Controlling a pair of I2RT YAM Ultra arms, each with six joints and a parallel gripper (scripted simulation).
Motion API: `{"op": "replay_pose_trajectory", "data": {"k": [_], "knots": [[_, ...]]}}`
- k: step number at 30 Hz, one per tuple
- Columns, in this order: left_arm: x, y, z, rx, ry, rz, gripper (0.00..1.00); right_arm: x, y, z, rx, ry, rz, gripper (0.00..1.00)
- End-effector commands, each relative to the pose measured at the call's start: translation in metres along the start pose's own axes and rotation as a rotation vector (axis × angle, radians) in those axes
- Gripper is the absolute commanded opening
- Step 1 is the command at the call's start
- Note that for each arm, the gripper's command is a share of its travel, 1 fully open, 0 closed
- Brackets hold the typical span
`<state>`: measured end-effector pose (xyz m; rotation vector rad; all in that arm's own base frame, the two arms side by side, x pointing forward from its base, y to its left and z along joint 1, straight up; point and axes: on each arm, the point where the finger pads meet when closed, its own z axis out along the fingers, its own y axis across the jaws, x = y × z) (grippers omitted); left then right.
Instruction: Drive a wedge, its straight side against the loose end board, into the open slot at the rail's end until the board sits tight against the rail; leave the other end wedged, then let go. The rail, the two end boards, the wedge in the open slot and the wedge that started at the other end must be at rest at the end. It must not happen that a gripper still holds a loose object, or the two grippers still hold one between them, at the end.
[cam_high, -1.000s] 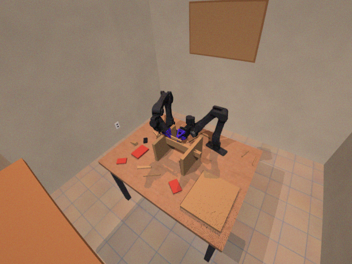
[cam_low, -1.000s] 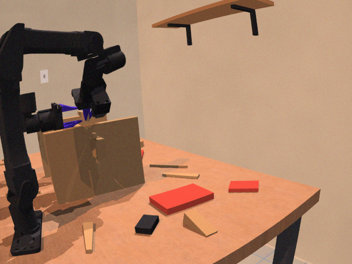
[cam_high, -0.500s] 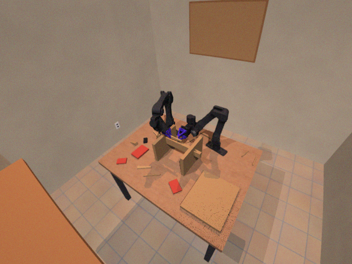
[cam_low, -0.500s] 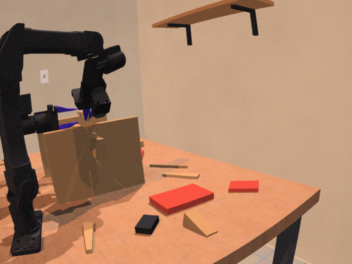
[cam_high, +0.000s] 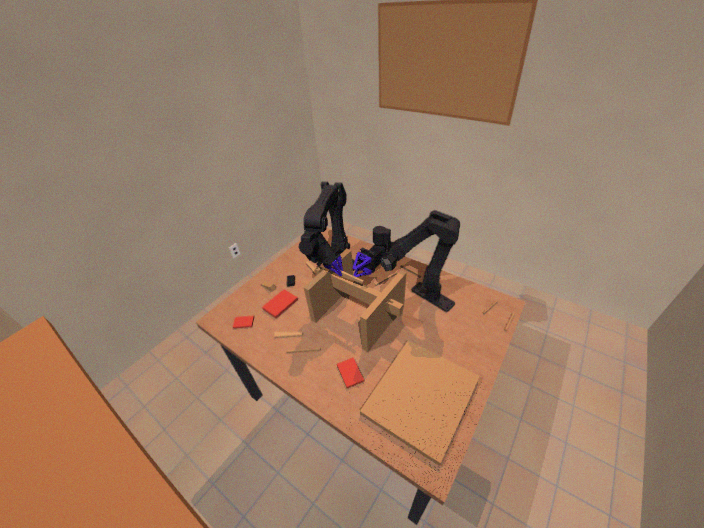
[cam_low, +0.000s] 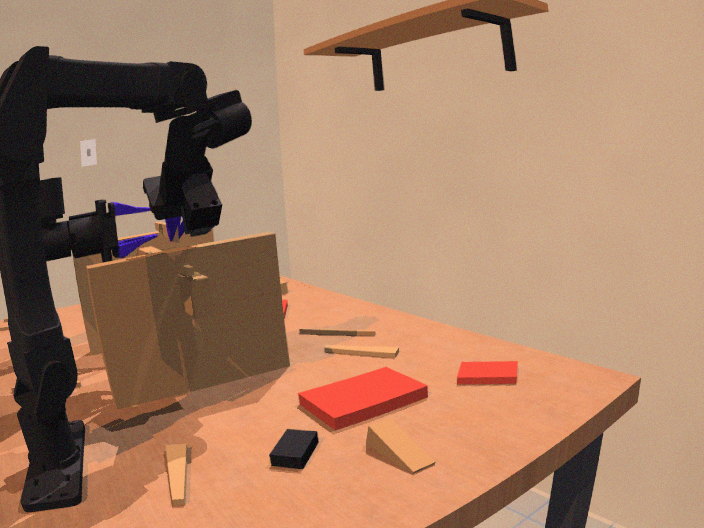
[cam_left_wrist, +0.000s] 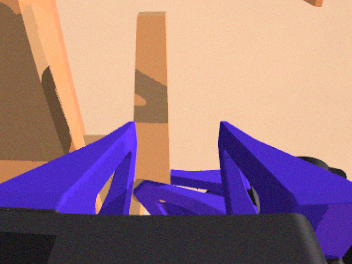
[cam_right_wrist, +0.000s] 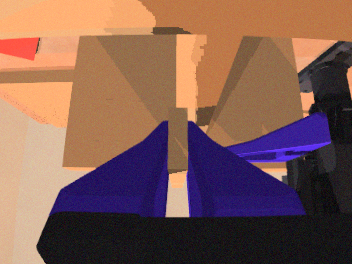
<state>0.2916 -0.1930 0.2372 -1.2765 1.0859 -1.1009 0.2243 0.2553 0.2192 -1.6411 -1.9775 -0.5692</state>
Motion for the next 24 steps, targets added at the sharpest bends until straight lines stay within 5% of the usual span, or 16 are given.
{"op": "replay_pose_trajectory", "data": {"k": [1, 24], "knots": [[0.005, -0.022, 0.004, -0.012, 0.029, 0.011, 0.43, 0.013, 0.002, -0.019, -0.047, 0.031, -0.032, 0.01], [0.011, -0.086, 0.007, -0.040, 0.151, 0.044, 0.43, 0.013, 0.002, -0.019, -0.047, 0.031, -0.032, 0.01]]}}
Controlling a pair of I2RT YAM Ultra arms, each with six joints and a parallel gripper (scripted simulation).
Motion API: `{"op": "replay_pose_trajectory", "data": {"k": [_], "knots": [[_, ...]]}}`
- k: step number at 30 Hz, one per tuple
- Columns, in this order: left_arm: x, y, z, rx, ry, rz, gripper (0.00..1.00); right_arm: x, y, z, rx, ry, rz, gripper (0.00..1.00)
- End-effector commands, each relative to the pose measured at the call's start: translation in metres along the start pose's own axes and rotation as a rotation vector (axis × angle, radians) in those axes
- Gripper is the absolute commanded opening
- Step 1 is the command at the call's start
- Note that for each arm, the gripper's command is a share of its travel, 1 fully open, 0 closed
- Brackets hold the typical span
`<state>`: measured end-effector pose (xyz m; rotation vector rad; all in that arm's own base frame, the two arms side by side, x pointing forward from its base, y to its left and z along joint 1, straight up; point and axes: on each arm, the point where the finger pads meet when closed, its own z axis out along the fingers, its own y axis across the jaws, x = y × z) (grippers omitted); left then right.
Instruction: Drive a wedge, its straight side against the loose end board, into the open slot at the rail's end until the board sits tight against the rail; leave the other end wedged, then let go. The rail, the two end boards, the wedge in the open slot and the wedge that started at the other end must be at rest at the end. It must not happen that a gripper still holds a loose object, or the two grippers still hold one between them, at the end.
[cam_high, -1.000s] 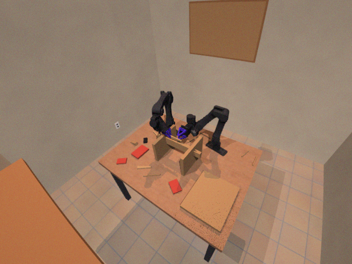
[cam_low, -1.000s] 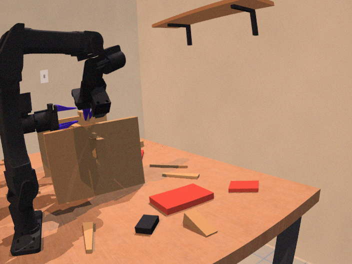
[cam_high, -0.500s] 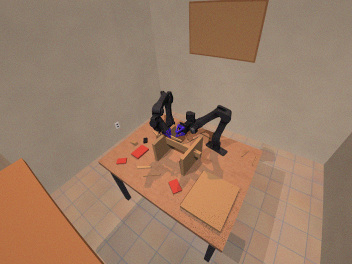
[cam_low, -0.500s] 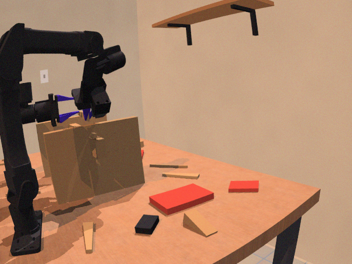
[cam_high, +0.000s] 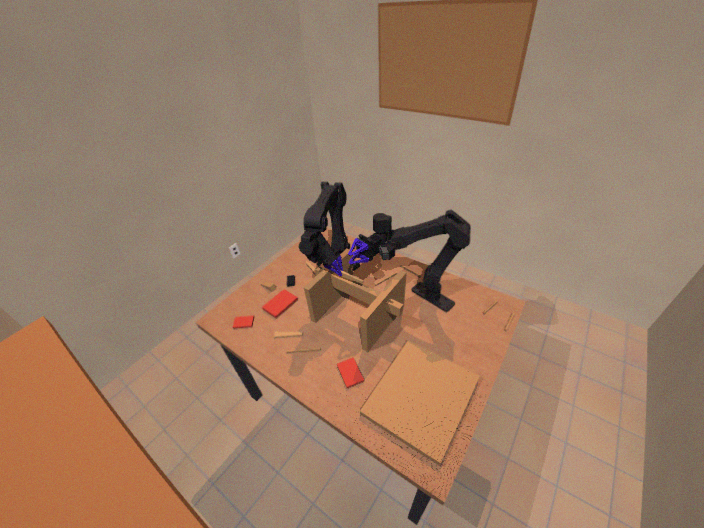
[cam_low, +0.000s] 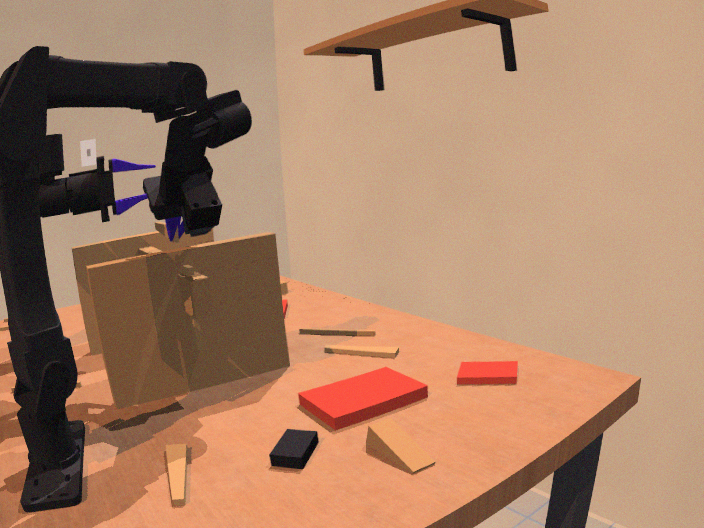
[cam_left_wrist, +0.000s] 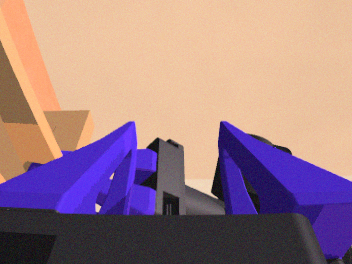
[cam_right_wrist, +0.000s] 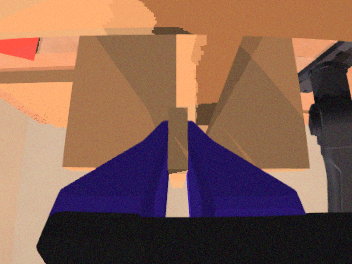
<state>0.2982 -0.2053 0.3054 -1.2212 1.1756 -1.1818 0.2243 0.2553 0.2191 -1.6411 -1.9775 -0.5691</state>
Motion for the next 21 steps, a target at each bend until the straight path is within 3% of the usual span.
{"op": "replay_pose_trajectory", "data": {"k": [1, 5, 6, 7, 14, 15, 21], "knots": [[-0.012, -0.007, 0.006, -0.063, 0.017, 0.069, 0.43, 0.013, 0.002, -0.019, -0.047, 0.031, -0.032, 0.01], [-0.032, -0.035, 0.013, -0.007, 0.060, -0.018, 0.43, 0.013, 0.002, -0.019, -0.047, 0.031, -0.032, 0.01], [-0.037, -0.034, 0.015, -0.009, 0.067, -0.014, 0.43, 0.013, 0.002, -0.019, -0.047, 0.031, -0.032, 0.01], [-0.044, -0.007, 0.015, -0.051, 0.071, 0.036, 0.43, 0.013, 0.002, -0.019, -0.047, 0.031, -0.032, 0.01], [-0.079, -0.019, 0.019, -0.038, 0.079, 0.046, 0.43, 0.013, 0.002, -0.019, -0.047, 0.031, -0.032, 0.01], [-0.086, -0.004, 0.019, -0.064, 0.081, 0.067, 0.43, 0.013, 0.002, -0.019, -0.047, 0.031, -0.032, 0.01], [-0.127, -0.004, 0.012, -0.062, 0.089, 0.068, 0.43, 0.013, 0.002, -0.019, -0.047, 0.031, -0.032, 0.01]]}}
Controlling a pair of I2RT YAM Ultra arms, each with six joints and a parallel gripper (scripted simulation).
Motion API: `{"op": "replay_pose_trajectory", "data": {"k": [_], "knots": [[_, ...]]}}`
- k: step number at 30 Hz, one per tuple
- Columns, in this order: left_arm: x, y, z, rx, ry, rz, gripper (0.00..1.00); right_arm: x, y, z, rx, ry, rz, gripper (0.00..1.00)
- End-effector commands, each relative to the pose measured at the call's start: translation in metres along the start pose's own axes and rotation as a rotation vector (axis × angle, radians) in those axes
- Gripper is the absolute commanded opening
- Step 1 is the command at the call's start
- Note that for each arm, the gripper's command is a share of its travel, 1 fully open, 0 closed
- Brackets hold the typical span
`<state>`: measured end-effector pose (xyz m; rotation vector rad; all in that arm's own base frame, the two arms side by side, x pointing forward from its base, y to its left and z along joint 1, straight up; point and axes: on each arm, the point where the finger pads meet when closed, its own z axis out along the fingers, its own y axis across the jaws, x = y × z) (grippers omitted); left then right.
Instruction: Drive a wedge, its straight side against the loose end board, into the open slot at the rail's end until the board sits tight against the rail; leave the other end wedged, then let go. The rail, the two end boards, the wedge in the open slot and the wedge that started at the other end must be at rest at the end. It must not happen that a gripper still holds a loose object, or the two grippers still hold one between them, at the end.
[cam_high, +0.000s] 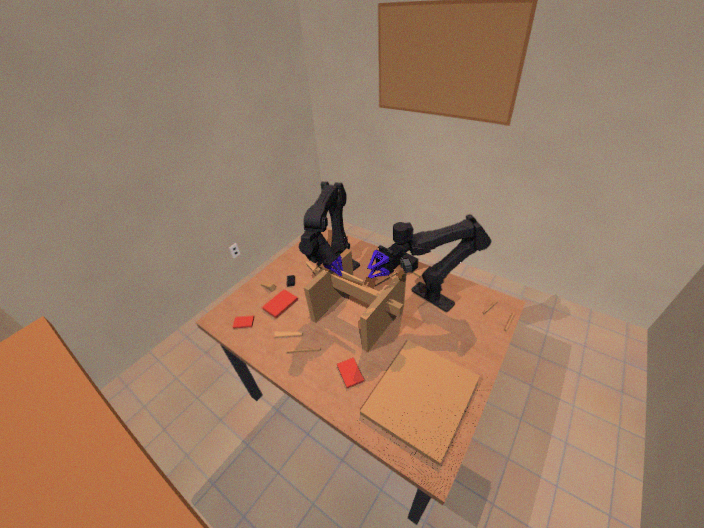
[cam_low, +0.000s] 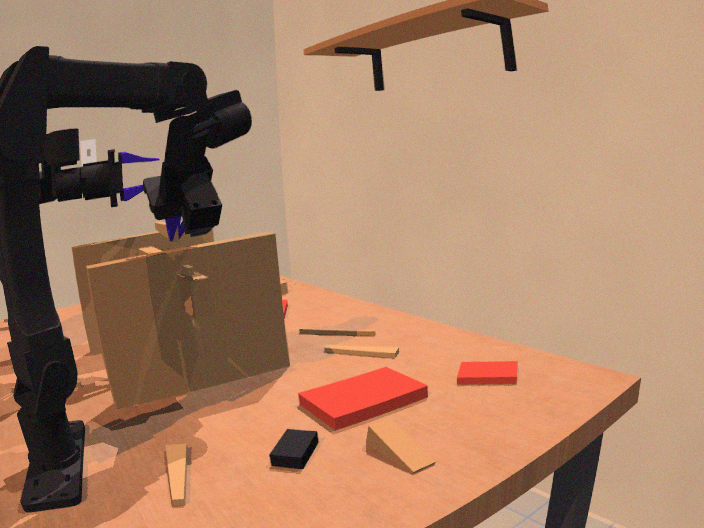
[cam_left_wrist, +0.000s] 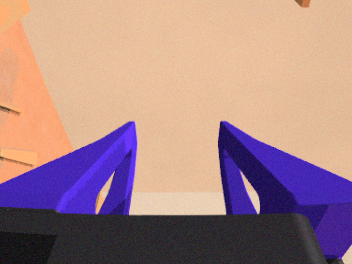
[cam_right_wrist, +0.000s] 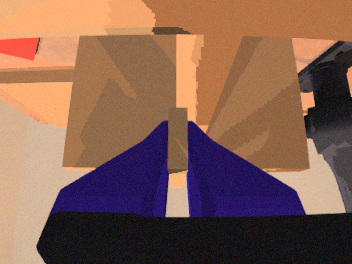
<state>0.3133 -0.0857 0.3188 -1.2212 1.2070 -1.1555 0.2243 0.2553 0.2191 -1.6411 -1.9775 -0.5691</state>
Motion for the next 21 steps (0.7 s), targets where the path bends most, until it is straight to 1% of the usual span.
{"op": "replay_pose_trajectory", "data": {"k": [1, 4, 5, 6, 7, 9, 10, 12, 21], "knots": [[-0.014, 0.013, -0.010, -0.042, 0.089, 0.051, 0.43, 0.013, 0.002, -0.019, -0.047, 0.031, -0.032, 0.01], [-0.032, 0.017, -0.018, -0.045, 0.094, 0.047, 0.43, 0.013, 0.002, -0.019, -0.047, 0.031, -0.032, 0.01], [-0.032, 0.019, -0.023, -0.045, 0.118, 0.047, 0.43, 0.013, 0.002, -0.019, -0.047, 0.031, -0.032, 0.01], [-0.028, 0.006, -0.024, -0.019, 0.142, 0.067, 0.43, 0.013, 0.002, -0.019, -0.047, 0.031, -0.032, 0.01], [-0.052, -0.010, -0.011, 0.004, 0.041, 0.135, 0.43, 0.013, 0.002, -0.019, -0.047, 0.031, -0.032, 0.01], [-0.052, -0.010, -0.011, 0.004, 0.041, 0.135, 0.43, 0.013, 0.002, -0.019, -0.047, 0.031, -0.032, 0.01], [-0.064, -0.008, -0.004, -0.014, -0.018, 0.217, 0.43, 0.013, 0.002, -0.019, -0.047, 0.031, -0.032, 0.01], [-0.082, -0.014, -0.001, -0.017, -0.077, 0.293, 0.43, 0.013, 0.002, -0.019, -0.047, 0.031, -0.032, 0.01], [-0.142, -0.034, 0.012, -0.067, -0.225, 0.580, 0.43, 0.013, 0.002, -0.019, -0.047, 0.031, -0.032, 0.01]]}}
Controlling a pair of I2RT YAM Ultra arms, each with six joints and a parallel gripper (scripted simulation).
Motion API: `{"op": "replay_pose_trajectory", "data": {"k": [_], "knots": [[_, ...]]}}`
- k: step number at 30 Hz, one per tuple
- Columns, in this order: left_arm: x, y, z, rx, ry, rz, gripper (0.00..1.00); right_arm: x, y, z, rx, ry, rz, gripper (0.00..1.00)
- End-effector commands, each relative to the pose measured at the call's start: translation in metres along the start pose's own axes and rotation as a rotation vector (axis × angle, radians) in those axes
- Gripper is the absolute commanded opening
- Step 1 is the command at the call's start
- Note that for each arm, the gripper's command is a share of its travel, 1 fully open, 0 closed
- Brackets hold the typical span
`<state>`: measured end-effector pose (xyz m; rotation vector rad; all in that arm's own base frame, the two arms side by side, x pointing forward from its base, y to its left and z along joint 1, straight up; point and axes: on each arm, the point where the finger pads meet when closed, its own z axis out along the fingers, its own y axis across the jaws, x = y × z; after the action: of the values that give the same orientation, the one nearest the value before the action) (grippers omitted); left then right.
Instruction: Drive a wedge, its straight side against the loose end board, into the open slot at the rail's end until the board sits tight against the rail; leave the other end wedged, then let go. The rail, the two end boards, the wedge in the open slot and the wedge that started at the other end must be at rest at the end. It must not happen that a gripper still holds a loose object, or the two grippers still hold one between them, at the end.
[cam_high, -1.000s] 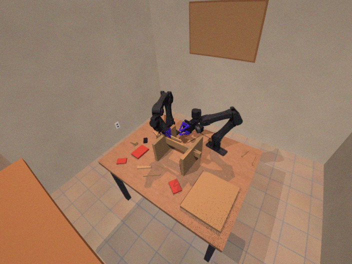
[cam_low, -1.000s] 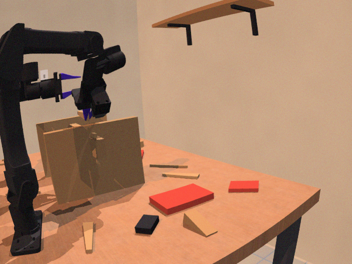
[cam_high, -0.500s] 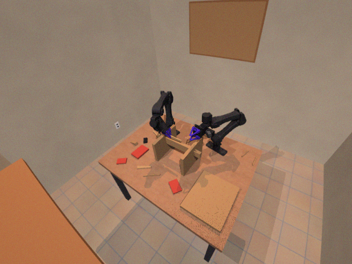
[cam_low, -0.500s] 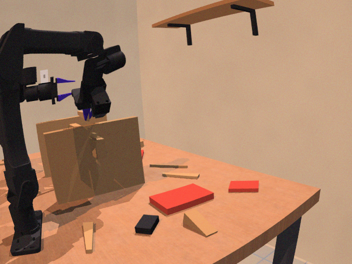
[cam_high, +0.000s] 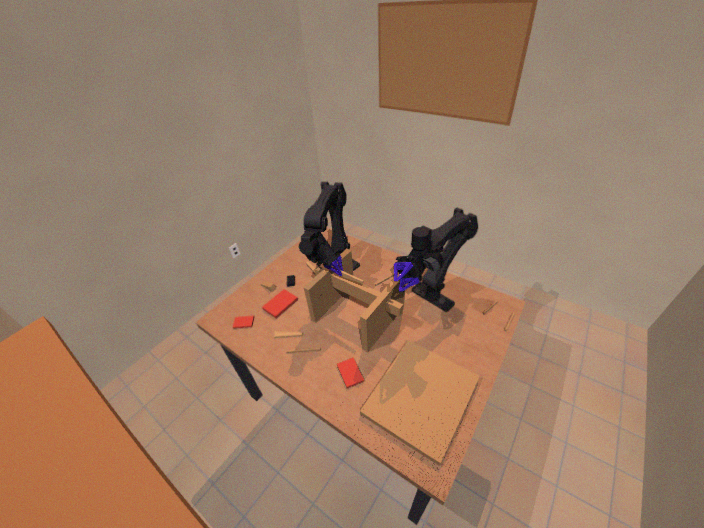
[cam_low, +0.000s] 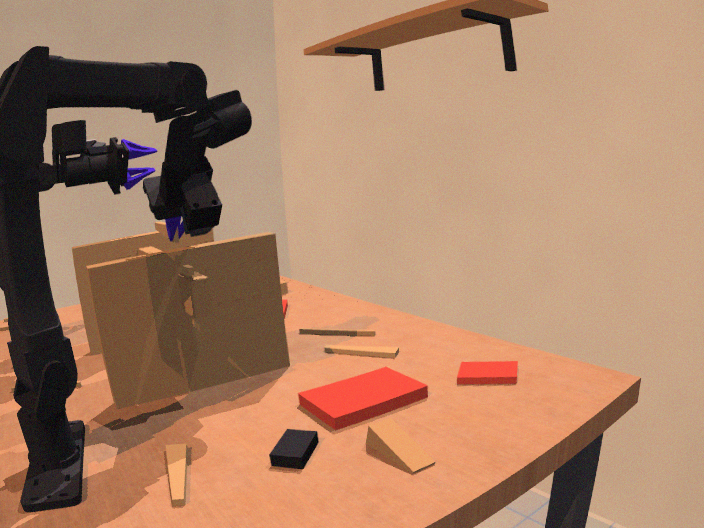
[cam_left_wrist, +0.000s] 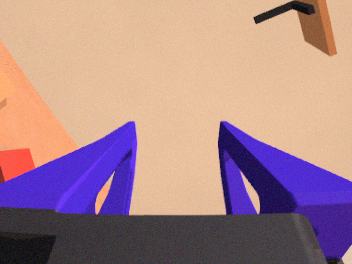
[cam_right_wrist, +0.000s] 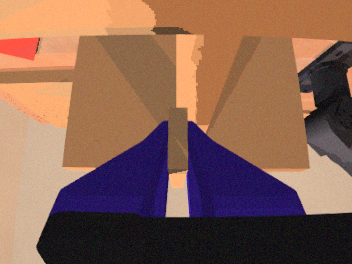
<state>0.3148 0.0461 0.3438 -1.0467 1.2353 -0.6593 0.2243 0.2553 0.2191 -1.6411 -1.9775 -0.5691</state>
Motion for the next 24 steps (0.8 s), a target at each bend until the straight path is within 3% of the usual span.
{"op": "replay_pose_trajectory", "data": {"k": [1, 5, 20, 24], "knots": [[-0.019, -0.007, 0.011, -0.005, -0.005, 0.198, 0.43, 0.013, 0.002, -0.019, -0.047, 0.031, -0.032, 0.01], [-0.033, -0.004, 0.015, -0.024, -0.033, 0.260, 0.43, 0.013, 0.002, -0.019, -0.047, 0.031, -0.032, 0.01], [-0.142, 0.019, 0.028, -0.222, -0.217, 0.699, 0.43, 0.013, 0.002, -0.019, -0.047, 0.031, -0.032, 0.01], [-0.157, 0.022, 0.027, -0.253, -0.235, 0.754, 0.43, 0.013, 0.002, -0.019, -0.047, 0.031, -0.032, 0.01]]}}
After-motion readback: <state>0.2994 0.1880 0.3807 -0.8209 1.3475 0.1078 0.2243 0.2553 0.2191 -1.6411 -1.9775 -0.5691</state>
